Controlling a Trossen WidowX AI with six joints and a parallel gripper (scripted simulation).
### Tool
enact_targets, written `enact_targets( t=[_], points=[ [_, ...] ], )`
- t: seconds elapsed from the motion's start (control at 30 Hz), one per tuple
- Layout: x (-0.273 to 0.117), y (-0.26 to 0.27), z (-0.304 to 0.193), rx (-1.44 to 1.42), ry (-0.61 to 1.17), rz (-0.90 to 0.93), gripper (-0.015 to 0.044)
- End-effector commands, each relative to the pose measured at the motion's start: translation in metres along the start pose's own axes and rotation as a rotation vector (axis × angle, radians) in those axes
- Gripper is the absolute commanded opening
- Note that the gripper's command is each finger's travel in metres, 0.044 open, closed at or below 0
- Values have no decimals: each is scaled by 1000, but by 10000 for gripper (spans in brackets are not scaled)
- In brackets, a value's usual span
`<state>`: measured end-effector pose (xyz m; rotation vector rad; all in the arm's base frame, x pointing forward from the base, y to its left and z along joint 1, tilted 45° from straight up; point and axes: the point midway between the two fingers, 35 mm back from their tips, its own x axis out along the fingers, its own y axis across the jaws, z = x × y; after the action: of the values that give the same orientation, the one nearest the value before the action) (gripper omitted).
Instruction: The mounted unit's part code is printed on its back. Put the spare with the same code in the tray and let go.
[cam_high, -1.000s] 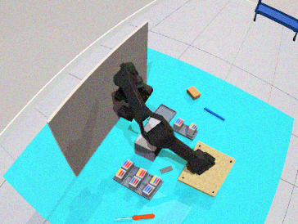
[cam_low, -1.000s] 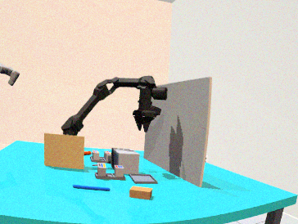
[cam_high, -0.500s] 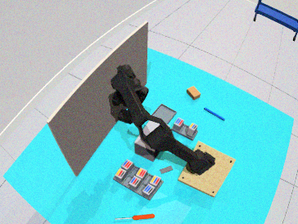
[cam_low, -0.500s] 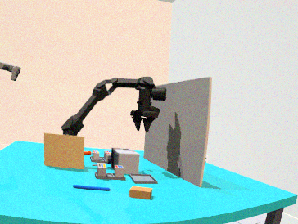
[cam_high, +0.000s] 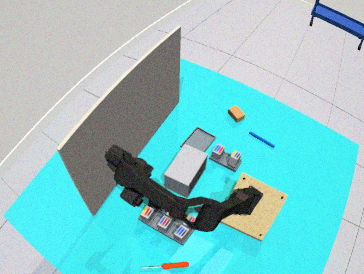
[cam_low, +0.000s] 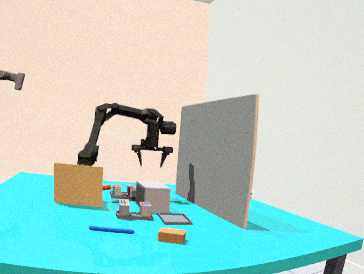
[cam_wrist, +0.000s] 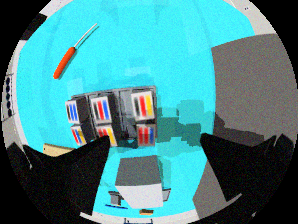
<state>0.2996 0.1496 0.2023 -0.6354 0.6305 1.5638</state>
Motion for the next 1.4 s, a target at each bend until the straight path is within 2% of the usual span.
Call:
enact_targets(
  t=[0.0, 0.23, 0.4, 0.43, 0.83, 1.37],
  points=[
    [6, 13, 12, -145, -12, 5, 440],
    [6, 13, 12, -145, -12, 5, 440],
    [36, 13, 13, -146, -13, 4, 309],
    [43, 13, 13, -146, -14, 4, 300],
    [47, 13, 13, -146, -14, 4, 300],
    [73, 11, 13, -146, -12, 4, 300]
  ],
)
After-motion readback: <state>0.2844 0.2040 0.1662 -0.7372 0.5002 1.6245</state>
